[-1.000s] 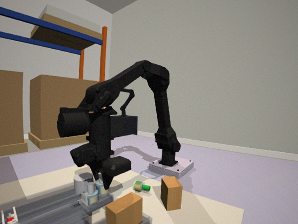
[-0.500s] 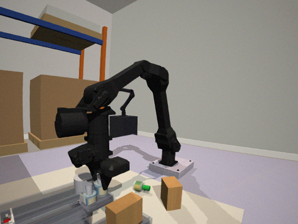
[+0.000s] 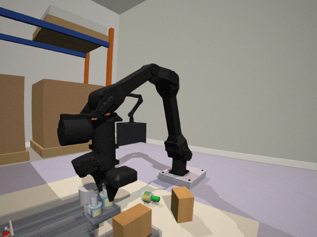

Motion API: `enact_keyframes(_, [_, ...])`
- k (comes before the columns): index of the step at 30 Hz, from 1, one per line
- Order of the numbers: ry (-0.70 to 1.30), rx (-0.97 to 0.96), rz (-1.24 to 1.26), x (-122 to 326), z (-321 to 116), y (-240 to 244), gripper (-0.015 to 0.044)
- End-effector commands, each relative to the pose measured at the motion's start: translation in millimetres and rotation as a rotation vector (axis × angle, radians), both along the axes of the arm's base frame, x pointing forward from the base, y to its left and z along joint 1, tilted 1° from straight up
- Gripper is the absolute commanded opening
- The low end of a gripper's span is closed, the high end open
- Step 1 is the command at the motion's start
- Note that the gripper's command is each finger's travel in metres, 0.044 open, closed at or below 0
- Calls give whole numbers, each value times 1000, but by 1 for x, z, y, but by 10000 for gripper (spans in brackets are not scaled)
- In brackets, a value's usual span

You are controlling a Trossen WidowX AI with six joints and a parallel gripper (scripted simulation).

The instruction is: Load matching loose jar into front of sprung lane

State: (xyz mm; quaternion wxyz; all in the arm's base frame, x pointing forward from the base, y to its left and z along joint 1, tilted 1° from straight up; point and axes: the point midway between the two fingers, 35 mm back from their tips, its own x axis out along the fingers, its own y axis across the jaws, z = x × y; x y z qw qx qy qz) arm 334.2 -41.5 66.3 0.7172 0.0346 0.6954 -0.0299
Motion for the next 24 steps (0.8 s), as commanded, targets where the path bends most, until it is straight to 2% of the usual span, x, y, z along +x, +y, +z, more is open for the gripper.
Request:
enact_keyframes(1, [-16,-5,-3,5,0,-1,0])
enact_keyframes(24, [-16,-5,-3,6,-8,-1,0])
